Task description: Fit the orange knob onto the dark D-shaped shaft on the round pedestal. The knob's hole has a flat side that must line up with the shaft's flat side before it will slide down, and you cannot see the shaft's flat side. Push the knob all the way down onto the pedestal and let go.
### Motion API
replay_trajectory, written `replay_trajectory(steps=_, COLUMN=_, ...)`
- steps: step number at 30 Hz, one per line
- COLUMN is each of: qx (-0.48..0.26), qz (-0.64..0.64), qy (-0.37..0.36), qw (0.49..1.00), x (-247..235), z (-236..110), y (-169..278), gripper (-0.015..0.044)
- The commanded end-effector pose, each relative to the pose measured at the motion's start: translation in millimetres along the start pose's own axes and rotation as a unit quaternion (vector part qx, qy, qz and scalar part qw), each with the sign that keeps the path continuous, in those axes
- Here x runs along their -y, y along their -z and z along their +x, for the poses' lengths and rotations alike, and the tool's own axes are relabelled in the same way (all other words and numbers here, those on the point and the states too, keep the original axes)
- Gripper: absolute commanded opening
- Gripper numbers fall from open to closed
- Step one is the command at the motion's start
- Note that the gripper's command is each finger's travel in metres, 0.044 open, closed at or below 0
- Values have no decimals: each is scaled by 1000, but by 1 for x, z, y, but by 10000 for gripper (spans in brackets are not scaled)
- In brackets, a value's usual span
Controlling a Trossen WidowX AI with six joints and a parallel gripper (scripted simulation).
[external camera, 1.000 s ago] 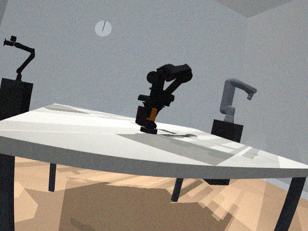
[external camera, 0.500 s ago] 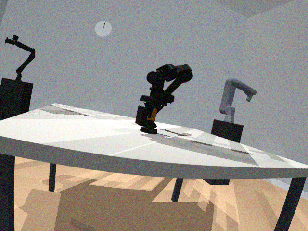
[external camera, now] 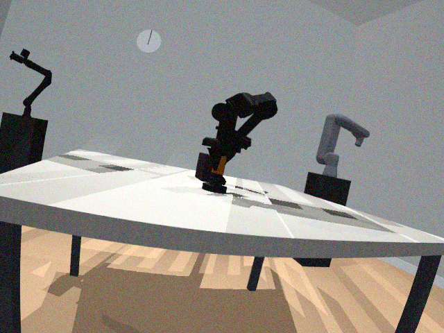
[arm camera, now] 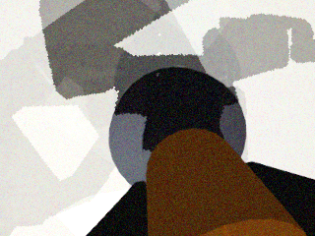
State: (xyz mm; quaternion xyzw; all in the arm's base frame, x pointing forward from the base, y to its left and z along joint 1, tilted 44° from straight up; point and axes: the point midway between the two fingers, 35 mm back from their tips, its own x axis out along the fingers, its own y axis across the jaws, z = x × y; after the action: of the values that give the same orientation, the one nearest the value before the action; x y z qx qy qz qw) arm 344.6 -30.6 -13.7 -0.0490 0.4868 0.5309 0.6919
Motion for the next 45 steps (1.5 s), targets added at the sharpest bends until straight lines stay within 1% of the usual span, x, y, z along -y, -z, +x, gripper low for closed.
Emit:
replay_trajectory(steps=1, qx=2, qz=0, qy=0, qw=1000, x=0, z=1, y=-1, gripper=0)
replay_trajectory(steps=11, qx=2, qz=-5, qy=0, qw=1000, x=1, z=-4, y=-1, gripper=0)
replay_trajectory(steps=18, qx=2, qz=-105, qy=1, qw=995, x=1, z=-3, y=1, gripper=0)
replay_trajectory(steps=36, qx=2, qz=-105, qy=1, qw=995, x=1, z=1, y=-1, gripper=0)
replay_trajectory(steps=42, qx=2, qz=-105, qy=1, qw=995, x=1, z=-4, y=-1, gripper=0)
replay_trajectory(steps=45, qx=2, qz=-132, qy=1, qw=991, x=1, z=-4, y=-1, gripper=0)
